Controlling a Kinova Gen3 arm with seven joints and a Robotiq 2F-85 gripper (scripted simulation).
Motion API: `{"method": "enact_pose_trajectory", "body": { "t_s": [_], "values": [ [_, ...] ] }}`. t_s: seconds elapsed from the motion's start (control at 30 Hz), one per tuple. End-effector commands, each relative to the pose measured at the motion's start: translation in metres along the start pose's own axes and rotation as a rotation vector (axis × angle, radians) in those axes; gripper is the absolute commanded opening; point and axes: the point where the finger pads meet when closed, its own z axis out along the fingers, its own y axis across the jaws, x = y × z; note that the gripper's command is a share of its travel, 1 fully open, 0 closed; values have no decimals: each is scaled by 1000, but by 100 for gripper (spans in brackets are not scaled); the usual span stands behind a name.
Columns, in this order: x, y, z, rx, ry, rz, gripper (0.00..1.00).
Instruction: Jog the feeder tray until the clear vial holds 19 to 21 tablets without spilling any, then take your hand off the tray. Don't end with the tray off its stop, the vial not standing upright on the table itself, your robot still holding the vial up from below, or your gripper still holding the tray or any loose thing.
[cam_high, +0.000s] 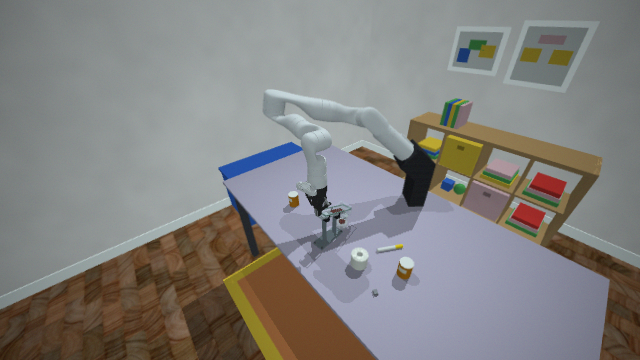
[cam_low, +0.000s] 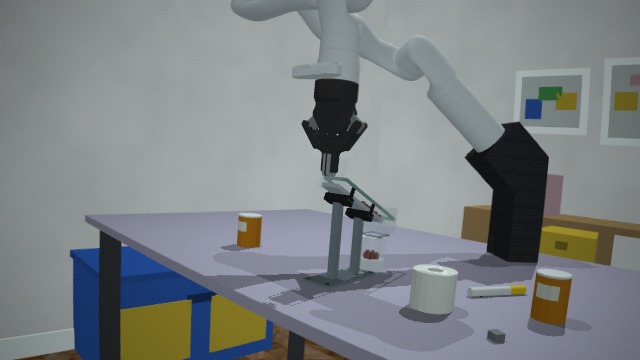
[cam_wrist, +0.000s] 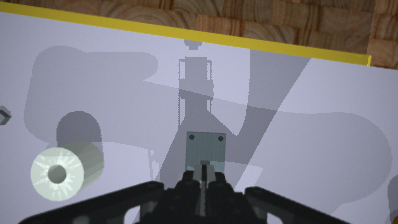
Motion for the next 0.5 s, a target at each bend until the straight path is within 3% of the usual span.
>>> {"method": "enact_pose_trajectory", "body": {
  "t_s": [0.0,0.2,0.47],
  "values": [
    [-2,2,1,-6,-24,-1,0],
    [24,2,-9,-6,-24,-1,0],
    [26,2,-10,-6,-25,-1,0]
  ]
}}
